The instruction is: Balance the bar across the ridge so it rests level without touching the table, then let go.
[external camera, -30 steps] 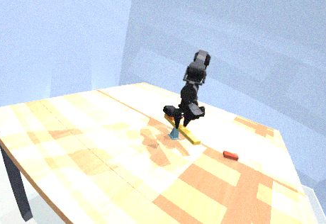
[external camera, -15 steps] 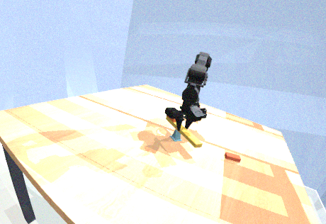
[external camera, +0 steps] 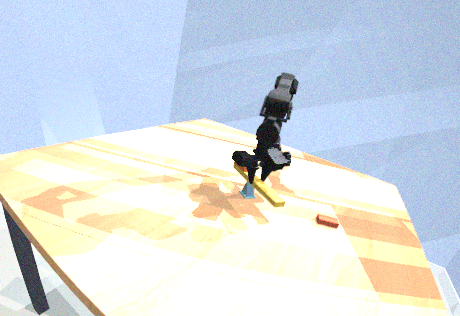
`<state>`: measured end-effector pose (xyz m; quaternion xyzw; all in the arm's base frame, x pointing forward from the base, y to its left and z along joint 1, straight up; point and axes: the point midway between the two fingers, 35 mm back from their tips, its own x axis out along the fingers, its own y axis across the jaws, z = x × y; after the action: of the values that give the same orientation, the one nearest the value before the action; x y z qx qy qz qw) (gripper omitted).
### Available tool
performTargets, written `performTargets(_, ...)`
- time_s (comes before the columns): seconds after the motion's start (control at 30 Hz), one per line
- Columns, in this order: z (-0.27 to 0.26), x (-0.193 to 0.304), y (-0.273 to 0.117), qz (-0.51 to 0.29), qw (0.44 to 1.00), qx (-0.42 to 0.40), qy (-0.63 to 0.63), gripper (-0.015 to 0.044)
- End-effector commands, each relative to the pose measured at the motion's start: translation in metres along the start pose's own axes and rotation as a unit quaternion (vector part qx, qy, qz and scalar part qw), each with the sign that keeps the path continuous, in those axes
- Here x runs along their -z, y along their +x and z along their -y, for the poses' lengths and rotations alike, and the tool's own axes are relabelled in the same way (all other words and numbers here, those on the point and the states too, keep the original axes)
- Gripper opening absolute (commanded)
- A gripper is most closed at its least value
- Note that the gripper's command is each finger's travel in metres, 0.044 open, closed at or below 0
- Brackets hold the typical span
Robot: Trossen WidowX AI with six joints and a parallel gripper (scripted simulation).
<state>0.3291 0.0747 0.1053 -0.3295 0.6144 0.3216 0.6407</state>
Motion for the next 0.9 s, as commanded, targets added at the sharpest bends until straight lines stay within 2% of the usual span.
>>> performTargets(0.0,0.000,0.000,0.000,0.000,1.000,0.000,0.000,0.0185)
performTargets(0.07,0.000,0.000,0.000,0.000,1.000,0.000,0.000,0.0185)
performTargets(0.4,0.000,0.000,0.000,0.000,1.000,0.000,0.000,0.0440)
performTargets(0.53,0.001,-0.001,-0.007,0.000,1.000,0.000,0.000,0.0440)
performTargets(0.77,0.002,-0.002,-0.084,0.000,1.000,0.000,0.000,0.0440)
performTargets(0.87,0.000,0.000,-0.100,0.000,1.000,0.000,0.000,0.0440)
